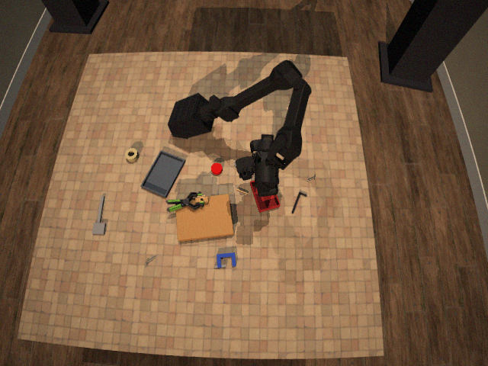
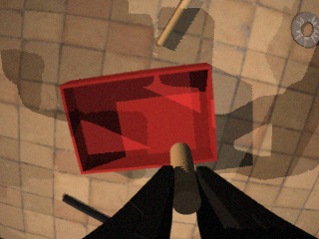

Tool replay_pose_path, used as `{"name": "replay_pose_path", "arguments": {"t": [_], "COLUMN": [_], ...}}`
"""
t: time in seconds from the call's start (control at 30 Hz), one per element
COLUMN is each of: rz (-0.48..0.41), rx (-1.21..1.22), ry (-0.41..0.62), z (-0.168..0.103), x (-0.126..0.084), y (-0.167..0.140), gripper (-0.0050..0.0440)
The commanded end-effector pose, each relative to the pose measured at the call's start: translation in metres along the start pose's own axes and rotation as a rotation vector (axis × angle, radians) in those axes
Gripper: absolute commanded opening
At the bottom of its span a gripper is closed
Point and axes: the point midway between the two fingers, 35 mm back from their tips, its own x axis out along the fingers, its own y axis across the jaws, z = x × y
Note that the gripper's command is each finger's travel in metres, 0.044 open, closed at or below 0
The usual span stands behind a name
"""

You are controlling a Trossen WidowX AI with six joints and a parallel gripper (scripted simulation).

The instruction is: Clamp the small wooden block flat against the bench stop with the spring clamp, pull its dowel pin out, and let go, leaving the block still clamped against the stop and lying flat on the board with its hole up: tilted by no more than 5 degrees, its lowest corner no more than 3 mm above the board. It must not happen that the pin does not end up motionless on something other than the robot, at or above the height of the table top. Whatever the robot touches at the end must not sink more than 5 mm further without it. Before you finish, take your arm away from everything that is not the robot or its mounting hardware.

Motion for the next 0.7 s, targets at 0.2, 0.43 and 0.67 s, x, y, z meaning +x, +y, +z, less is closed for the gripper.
{"name": "replay_pose_path", "arguments": {"t": [0.2, 0.43, 0.67], "rz": [-0.004, -0.004, -0.005], "rx": [0.002, 0.001, 0.001], "ry": [-0.003, -0.005, -0.006], "z": [0.001, 0.002, 0.002], "x": [0.011, 0.016, 0.023], "y": [0.0, 0.0, 0.0], "gripper": [0.0, 0.0, 0.0]}}
